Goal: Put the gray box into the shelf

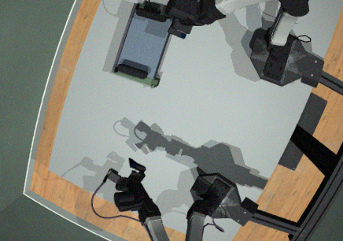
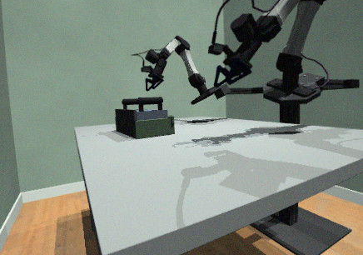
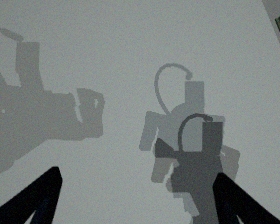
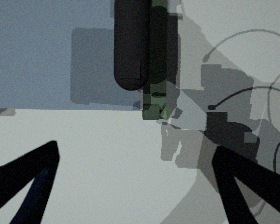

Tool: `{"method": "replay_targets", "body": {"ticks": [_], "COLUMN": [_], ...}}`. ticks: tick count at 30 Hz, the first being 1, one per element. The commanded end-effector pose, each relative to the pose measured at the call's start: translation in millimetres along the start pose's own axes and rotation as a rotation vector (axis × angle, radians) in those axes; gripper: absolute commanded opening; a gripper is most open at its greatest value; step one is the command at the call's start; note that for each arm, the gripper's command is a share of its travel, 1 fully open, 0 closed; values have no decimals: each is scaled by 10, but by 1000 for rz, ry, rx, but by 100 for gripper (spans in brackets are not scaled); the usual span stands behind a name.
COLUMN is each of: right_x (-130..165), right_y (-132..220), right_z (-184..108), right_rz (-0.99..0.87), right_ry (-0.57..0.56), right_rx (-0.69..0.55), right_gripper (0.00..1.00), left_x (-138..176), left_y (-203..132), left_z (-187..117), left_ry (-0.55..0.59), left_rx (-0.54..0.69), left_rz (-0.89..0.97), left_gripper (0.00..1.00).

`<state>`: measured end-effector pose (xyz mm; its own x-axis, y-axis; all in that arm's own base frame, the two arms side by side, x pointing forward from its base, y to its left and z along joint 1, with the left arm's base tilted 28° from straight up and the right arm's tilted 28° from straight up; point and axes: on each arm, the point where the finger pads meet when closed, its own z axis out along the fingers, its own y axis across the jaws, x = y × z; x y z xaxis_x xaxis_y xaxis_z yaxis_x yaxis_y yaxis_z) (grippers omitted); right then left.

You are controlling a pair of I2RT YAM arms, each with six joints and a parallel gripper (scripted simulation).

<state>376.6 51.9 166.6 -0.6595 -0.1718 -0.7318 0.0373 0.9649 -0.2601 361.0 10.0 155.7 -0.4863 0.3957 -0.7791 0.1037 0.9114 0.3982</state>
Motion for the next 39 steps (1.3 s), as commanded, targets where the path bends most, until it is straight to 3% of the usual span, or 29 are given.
{"method": "replay_targets", "body": {"ticks": [1, 8, 18, 39], "right_x": [-49, -49, -49, -49], "right_y": [-4, -4, -4, -4], "right_z": [-35, -35, -35, -35], "right_rz": [7, 7, 7, 7], "right_ry": [-24, -24, -24, -24], "right_rx": [-1, -1, -1, -1], "right_gripper": [100, 100, 100, 100], "left_x": [-68, 113, 257, 171], "left_y": [267, 941, 1298, 1275], "left_z": [-42, -8, -32, -72], "left_ry": [-100, -92, -74, -97], "left_rx": [29, -57, -123, -122], "left_rz": [-20, -100, -145, -134], "left_gripper": [100, 100, 100, 100]}}
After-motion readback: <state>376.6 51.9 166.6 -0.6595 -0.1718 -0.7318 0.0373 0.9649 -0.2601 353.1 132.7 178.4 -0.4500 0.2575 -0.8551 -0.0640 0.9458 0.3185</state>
